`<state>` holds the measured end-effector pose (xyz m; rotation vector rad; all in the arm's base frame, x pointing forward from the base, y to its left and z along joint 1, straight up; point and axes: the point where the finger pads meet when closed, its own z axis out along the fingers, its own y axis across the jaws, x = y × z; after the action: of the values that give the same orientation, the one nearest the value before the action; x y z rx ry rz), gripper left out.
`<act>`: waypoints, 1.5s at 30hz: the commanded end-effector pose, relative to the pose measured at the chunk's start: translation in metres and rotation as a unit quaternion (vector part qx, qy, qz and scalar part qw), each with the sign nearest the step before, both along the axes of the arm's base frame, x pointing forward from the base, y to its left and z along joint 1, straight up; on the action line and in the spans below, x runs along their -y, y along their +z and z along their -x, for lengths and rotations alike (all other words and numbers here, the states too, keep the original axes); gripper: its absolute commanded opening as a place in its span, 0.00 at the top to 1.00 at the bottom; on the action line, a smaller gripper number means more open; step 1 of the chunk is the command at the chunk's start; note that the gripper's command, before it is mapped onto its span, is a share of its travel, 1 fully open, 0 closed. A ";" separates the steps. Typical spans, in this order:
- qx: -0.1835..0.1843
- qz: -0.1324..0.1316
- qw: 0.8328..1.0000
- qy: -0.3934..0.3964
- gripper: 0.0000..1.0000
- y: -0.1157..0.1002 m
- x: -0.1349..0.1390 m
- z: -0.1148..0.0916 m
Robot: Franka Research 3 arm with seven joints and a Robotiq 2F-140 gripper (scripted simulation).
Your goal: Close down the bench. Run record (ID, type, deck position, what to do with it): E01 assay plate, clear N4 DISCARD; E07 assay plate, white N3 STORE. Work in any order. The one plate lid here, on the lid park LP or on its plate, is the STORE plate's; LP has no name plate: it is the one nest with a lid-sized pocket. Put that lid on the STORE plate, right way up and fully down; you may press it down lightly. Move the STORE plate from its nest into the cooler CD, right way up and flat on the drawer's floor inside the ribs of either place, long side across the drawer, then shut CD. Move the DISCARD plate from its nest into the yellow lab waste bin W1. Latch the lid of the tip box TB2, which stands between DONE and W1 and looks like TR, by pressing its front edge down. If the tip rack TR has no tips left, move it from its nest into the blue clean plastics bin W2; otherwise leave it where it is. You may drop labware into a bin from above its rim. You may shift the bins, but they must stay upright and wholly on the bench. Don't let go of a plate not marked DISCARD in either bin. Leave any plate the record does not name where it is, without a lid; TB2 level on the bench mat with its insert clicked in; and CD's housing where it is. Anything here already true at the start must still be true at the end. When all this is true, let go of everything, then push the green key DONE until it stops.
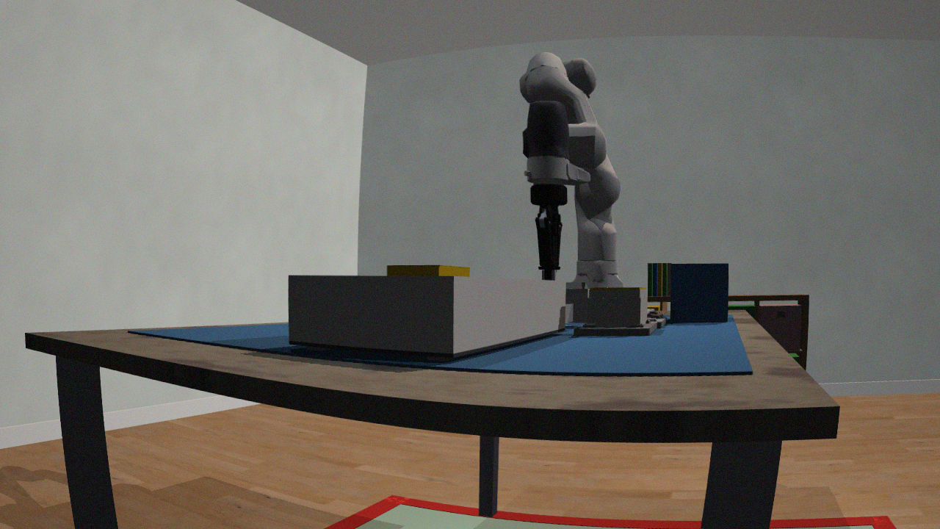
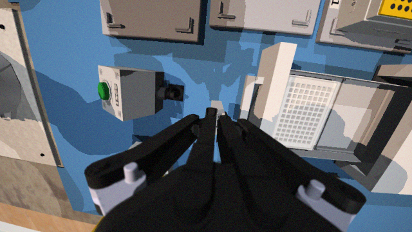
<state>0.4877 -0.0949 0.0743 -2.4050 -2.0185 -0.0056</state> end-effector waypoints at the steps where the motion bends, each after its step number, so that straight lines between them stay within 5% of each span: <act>1: 0.003 0.000 1.000 -0.008 1.00 -0.004 -0.001 -0.001; 26: 0.003 0.000 1.000 -0.008 1.00 -0.035 -0.001 -0.002; 45: 0.003 0.000 1.000 -0.008 1.00 -0.035 0.000 -0.008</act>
<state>0.4929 -0.0944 0.0389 -2.4177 -2.0093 -0.0137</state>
